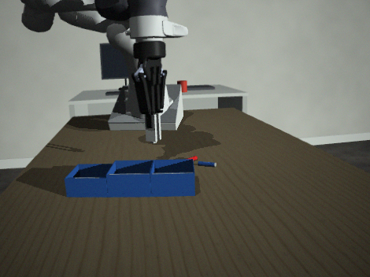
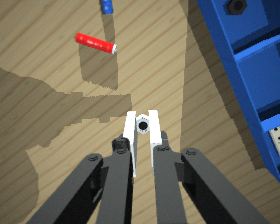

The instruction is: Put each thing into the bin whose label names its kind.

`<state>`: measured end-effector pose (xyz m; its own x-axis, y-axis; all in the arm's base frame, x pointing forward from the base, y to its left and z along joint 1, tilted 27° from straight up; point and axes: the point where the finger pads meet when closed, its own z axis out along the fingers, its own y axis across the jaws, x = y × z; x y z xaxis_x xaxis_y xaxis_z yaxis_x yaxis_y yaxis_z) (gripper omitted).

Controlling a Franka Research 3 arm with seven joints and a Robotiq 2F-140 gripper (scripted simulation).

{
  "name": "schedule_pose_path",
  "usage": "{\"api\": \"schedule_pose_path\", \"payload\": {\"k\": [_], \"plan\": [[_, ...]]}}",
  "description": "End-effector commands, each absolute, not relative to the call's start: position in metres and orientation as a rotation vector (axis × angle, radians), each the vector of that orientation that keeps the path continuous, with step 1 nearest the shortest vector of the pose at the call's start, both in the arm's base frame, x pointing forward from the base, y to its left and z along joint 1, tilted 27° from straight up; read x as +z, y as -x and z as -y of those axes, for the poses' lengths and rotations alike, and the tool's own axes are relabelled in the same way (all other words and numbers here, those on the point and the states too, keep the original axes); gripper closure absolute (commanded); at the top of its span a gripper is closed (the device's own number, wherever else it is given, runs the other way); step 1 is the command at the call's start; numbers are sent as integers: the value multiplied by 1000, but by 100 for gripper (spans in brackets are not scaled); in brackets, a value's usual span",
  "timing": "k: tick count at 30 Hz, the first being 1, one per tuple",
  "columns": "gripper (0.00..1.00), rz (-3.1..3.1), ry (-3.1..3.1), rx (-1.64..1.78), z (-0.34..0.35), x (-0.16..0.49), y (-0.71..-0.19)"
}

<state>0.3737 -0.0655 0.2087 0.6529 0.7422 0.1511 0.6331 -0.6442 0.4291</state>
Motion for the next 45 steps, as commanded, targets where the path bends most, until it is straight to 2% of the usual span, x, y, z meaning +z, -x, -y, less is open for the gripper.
{"api": "schedule_pose_path", "payload": {"k": [1, 45], "plan": [[93, -1097, -2532, 444, 66, 208, -372], [93, -1097, -2532, 444, 63, 218, -369]]}}
